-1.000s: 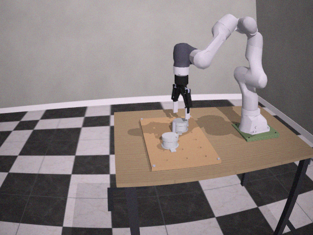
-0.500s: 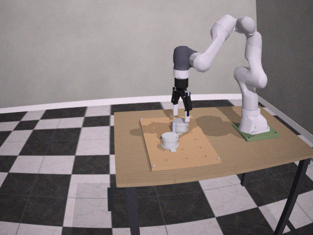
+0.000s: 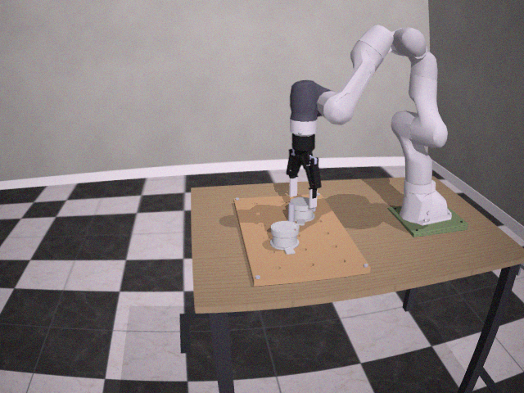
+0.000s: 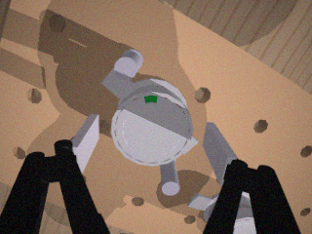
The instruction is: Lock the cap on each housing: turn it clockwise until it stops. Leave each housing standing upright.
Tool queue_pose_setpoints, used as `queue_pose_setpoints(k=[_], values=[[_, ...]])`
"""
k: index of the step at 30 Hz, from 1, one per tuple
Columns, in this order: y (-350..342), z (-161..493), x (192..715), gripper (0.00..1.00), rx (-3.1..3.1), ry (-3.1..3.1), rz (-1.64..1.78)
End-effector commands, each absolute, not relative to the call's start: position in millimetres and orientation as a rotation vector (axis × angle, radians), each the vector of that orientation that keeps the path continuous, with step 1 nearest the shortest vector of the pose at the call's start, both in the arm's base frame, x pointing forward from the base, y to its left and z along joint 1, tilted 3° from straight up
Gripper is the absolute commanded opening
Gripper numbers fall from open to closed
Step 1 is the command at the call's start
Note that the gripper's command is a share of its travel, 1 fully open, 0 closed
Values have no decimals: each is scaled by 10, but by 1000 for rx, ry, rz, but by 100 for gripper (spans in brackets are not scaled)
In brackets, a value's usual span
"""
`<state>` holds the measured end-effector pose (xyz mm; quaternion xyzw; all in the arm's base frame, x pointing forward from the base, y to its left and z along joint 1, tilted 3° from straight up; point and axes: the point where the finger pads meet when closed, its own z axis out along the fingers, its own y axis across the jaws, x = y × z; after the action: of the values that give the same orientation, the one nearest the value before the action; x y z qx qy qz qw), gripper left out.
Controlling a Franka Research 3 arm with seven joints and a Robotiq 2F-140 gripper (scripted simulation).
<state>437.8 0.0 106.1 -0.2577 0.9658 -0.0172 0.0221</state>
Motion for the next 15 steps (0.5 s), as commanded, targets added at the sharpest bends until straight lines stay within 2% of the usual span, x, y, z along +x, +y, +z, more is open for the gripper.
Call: queue_pose_setpoints(k=[1,15], values=[[8,1035,4390,78,-805,2986,-50],[7,1002,4392,78,-805,2986,-50]])
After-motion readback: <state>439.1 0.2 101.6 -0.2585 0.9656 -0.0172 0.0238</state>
